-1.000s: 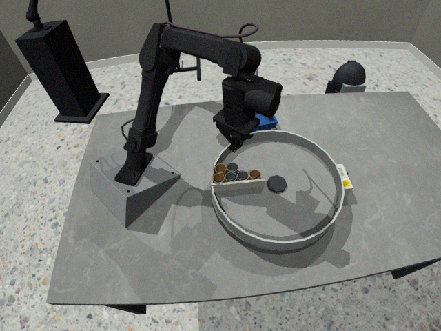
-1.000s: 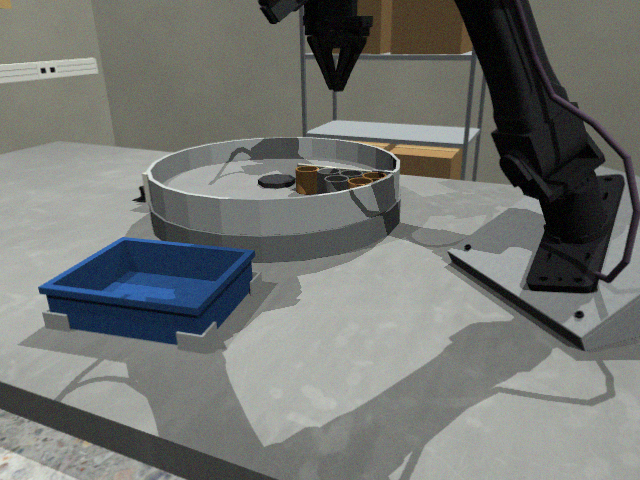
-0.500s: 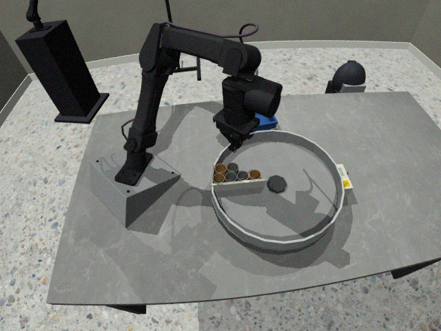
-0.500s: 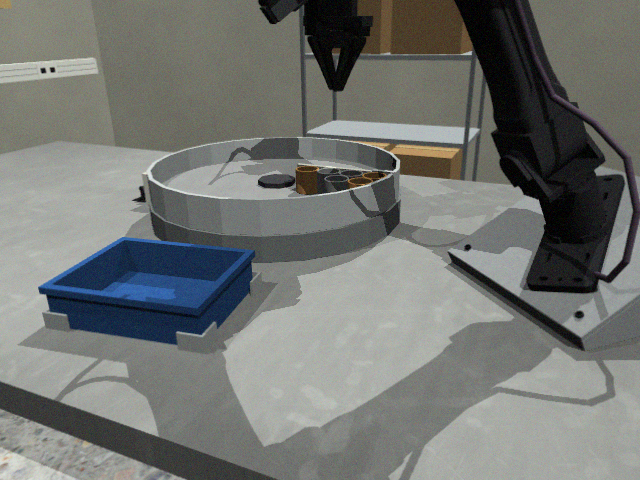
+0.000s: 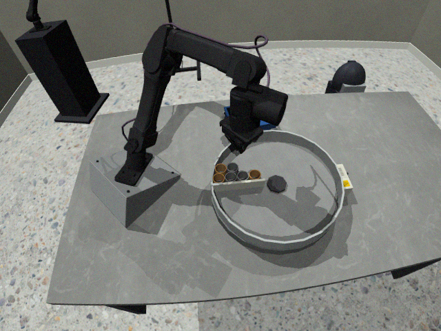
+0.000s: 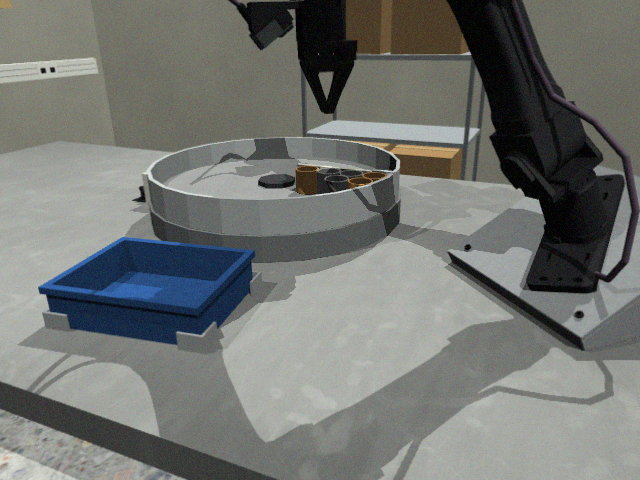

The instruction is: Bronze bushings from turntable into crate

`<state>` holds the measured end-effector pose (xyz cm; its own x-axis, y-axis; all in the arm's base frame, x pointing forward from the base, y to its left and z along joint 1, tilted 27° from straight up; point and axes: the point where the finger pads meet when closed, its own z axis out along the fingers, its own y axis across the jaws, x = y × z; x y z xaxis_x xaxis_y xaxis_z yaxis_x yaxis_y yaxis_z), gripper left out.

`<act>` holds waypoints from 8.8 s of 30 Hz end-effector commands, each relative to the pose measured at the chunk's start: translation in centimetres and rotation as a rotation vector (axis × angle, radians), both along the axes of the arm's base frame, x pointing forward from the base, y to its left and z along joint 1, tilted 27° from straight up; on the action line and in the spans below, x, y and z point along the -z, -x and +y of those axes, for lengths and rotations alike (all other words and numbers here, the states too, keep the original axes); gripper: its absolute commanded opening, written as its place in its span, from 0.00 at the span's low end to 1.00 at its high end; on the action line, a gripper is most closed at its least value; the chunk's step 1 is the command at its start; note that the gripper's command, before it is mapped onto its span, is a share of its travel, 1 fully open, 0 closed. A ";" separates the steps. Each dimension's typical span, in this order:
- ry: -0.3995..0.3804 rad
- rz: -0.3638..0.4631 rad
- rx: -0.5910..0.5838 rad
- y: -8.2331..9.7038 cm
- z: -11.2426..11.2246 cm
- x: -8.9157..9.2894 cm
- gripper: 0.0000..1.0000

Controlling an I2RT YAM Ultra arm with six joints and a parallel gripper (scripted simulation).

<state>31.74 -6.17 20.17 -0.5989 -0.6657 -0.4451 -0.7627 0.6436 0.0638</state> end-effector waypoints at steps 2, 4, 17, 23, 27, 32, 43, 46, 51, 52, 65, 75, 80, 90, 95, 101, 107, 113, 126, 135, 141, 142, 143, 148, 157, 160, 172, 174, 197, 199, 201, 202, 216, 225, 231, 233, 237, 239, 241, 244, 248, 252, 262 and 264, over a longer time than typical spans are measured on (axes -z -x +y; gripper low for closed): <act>-0.030 0.052 0.167 -2.1 0.5 1.8 0.15; -0.044 0.076 0.223 -2.8 1.0 2.5 0.15; -0.090 0.153 0.406 -5.4 2.5 4.8 0.15; -0.099 0.101 0.423 -5.8 2.2 3.1 0.15; -0.100 0.105 0.423 -5.8 2.1 3.3 0.15; -0.101 0.112 0.423 -5.7 2.2 3.3 0.15; -0.100 0.110 0.420 -5.7 2.2 3.3 0.15; -0.100 0.110 0.420 -5.7 2.2 3.3 0.15; -0.100 0.110 0.420 -5.7 2.2 3.3 0.15; -0.100 0.110 0.420 -5.7 2.2 3.3 0.15; -0.101 0.109 0.413 -6.1 1.7 3.1 0.15; -0.100 0.099 0.415 -6.2 1.7 2.9 0.15; -0.100 0.099 0.415 -6.2 1.7 2.9 0.15; -0.100 0.099 0.415 -6.2 1.7 2.9 0.15; -0.100 0.099 0.415 -6.2 1.7 2.9 0.15; -0.100 0.100 0.415 -6.2 1.7 3.0 0.15; -0.104 0.125 0.415 -6.4 1.6 3.7 0.15; -0.101 0.099 0.415 -6.4 1.6 2.9 0.15; -0.101 0.099 0.415 -6.4 1.6 2.9 0.15; -0.101 0.099 0.415 -6.4 1.6 2.9 0.15; -0.101 0.099 0.415 -6.4 1.6 2.9 0.15; -0.101 0.099 0.415 -6.4 1.6 2.9 0.15; -0.101 0.099 0.415 -6.4 1.6 2.9 0.15; -0.102 0.104 0.415 -6.4 1.6 3.0 0.15; -0.104 0.126 0.416 -6.4 1.5 3.6 0.15; -0.104 0.126 0.416 -6.4 1.5 3.6 0.15; -0.104 0.126 0.416 -6.4 1.5 3.6 0.15; -0.104 0.126 0.416 -6.4 1.5 3.6 0.15; -0.103 0.112 0.415 -6.6 1.5 3.3 0.15; -0.103 0.112 0.415 -6.6 1.5 3.3 0.15; -0.103 0.112 0.415 -6.6 1.5 3.3 0.15; -0.103 0.112 0.415 -6.6 1.5 3.3 0.15; -0.103 0.112 0.415 -6.6 1.5 3.3 0.15; -0.103 0.112 0.415 -6.6 1.5 3.3 0.15; -0.103 0.112 0.415 -6.6 1.5 3.3 0.15; -0.103 0.112 0.415 -6.6 1.5 3.3 0.15; -0.102 0.137 0.411 -6.3 2.5 5.1 0.15; -0.097 0.140 0.408 -6.4 2.9 6.0 0.15; -0.097 0.144 0.408 -6.5 3.1 6.6 0.15; -0.096 0.086 0.426 -7.4 2.1 4.9 0.15; -0.099 0.087 0.424 -7.4 2.2 4.9 0.15; -0.098 0.085 0.420 -7.4 2.2 4.9 0.15; -0.098 0.091 0.421 -7.3 2.2 5.0 0.15; -0.098 0.091 0.421 -7.3 2.2 5.0 0.15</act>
